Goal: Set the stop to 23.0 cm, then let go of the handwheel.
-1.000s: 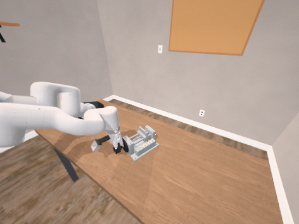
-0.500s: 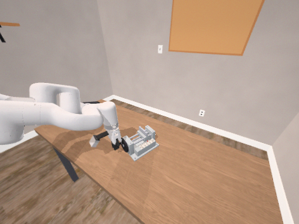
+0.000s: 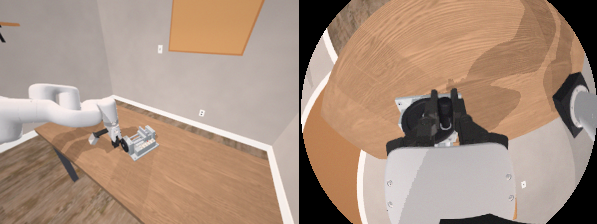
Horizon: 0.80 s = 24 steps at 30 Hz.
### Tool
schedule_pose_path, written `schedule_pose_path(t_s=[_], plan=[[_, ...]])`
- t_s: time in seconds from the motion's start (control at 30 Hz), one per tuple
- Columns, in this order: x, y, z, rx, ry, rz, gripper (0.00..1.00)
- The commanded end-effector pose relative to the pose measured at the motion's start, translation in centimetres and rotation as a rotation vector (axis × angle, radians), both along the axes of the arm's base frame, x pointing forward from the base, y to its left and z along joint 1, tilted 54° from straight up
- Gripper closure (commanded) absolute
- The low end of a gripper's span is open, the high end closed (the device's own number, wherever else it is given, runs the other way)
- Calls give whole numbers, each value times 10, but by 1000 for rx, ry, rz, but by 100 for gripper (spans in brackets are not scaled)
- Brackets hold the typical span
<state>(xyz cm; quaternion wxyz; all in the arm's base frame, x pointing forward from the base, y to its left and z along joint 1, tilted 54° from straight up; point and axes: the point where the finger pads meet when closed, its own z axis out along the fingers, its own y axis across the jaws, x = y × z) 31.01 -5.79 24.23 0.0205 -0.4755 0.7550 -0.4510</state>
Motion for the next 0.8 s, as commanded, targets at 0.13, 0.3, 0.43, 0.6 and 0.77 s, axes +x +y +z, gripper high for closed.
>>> schedule_pose_path(t_s=[0.13,0.3,0.43,0.6,0.77], plan=[[6,6,19,0,-7,3,94],[13,6,28,0,-7,3,94],[21,3,34,0,-7,3,94],[32,-3,38,0,-7,3,94],[37,-7,38,0,-7,3,94]])
